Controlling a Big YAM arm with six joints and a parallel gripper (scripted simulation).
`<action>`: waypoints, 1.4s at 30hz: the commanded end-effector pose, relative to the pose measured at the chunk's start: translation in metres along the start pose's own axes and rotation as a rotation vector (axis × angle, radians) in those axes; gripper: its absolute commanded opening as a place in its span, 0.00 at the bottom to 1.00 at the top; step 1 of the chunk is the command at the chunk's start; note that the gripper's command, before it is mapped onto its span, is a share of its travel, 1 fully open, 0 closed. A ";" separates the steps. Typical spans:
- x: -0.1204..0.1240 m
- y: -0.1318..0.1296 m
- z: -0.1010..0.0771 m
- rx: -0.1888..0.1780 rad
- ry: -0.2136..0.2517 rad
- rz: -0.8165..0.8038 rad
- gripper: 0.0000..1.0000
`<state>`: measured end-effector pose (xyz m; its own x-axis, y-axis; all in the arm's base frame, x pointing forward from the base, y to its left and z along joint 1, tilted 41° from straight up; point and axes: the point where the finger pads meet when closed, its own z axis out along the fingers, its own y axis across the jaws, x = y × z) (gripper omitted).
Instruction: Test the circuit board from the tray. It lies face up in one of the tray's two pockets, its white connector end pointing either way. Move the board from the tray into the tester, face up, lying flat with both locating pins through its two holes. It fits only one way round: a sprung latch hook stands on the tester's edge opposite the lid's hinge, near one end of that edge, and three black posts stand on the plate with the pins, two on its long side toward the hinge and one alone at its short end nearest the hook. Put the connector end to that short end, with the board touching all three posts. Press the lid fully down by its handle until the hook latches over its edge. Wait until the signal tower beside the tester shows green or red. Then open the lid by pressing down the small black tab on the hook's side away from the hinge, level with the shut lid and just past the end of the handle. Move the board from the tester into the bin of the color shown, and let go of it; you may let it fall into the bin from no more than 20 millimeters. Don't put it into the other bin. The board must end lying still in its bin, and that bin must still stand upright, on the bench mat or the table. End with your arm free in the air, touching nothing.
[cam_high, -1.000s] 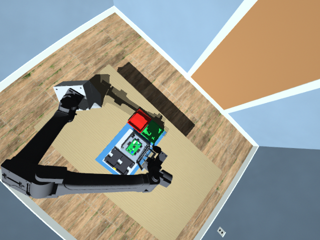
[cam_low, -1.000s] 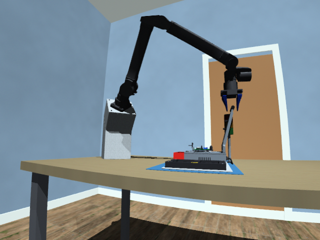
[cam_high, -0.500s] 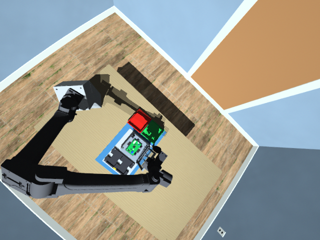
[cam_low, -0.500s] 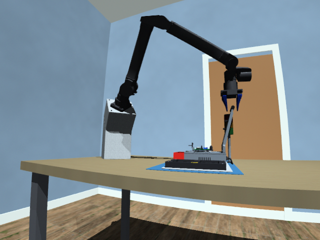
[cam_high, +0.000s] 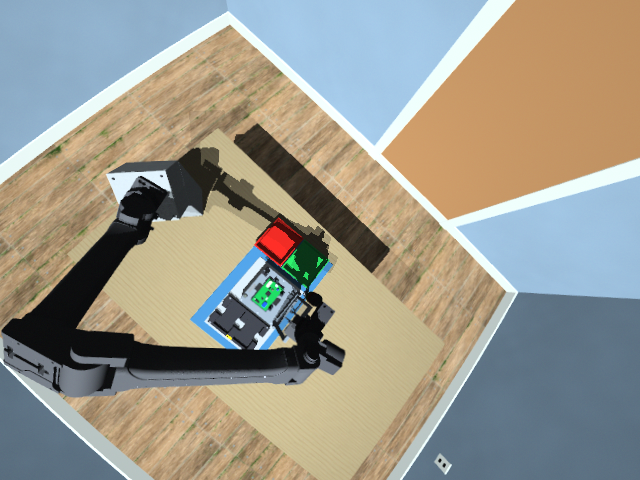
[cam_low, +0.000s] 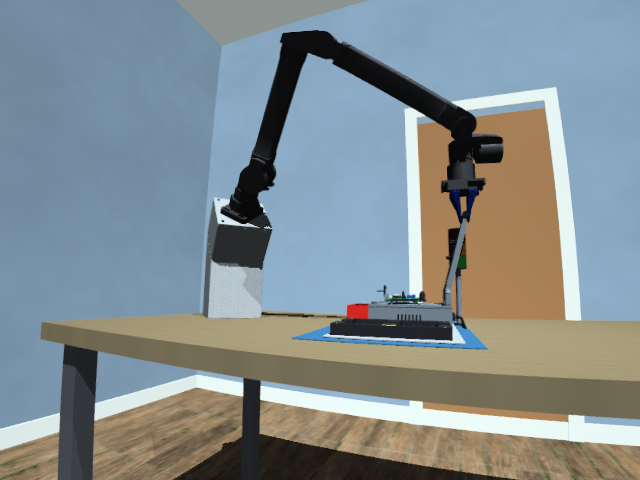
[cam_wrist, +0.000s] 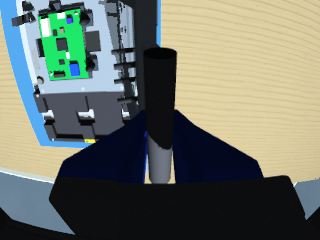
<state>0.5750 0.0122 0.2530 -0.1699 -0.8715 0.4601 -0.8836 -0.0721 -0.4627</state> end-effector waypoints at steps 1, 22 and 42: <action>0.002 -0.006 -0.004 0.018 -0.007 0.012 0.00; 0.002 -0.006 -0.004 0.018 -0.007 0.012 0.00; 0.003 -0.004 -0.009 0.024 -0.009 0.016 0.00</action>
<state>0.5749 0.0122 0.2530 -0.1699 -0.8715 0.4601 -0.8835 -0.0721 -0.4628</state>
